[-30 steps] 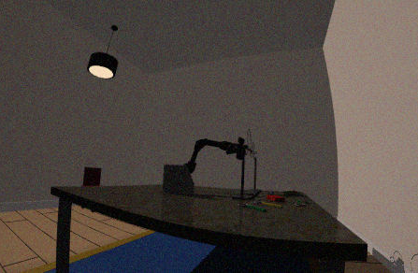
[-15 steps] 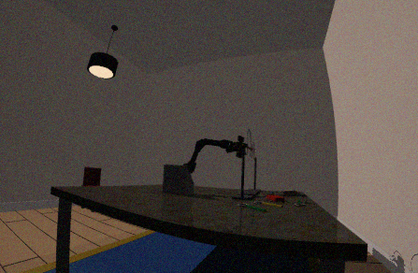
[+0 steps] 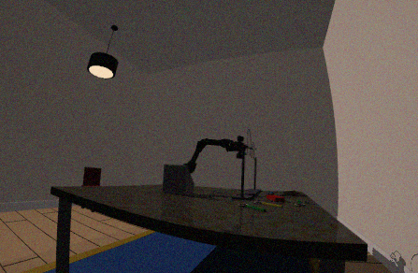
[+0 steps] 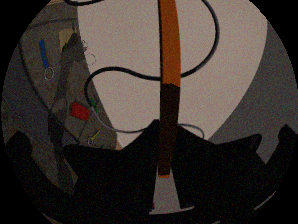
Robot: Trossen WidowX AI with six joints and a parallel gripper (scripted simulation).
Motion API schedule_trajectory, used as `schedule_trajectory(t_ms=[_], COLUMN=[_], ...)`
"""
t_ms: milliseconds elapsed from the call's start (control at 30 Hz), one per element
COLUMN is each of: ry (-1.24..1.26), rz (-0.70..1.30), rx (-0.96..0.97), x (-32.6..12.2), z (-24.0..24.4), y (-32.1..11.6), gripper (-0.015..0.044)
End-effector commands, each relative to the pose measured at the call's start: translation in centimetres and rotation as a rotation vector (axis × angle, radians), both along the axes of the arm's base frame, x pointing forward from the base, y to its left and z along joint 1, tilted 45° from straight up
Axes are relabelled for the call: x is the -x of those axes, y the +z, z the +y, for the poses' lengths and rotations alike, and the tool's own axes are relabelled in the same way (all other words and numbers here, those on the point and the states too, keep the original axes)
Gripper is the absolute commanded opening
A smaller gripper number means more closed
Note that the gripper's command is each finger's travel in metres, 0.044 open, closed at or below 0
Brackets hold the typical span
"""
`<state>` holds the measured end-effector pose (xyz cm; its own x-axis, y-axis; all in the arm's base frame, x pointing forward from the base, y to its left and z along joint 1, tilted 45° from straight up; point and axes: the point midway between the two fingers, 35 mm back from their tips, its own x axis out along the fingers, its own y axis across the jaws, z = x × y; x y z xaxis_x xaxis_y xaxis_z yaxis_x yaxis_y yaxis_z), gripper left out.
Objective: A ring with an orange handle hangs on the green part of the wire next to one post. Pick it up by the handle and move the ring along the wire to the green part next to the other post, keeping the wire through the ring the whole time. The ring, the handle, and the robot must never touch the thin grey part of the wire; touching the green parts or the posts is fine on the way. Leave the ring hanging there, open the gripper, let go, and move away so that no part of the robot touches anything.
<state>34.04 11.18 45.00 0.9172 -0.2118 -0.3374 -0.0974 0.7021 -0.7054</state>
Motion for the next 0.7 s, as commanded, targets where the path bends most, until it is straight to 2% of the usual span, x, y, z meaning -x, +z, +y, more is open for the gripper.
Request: schedule_trajectory(t_ms=[0, 667], ry=[0.003, 0.019], rz=[0.014, 0.078], rx=[-0.083, -0.499], x=[-0.2, 0.1], z=[0.5, 2.5], y=[-0.3, -1.5], gripper=[-0.015, -0.015])
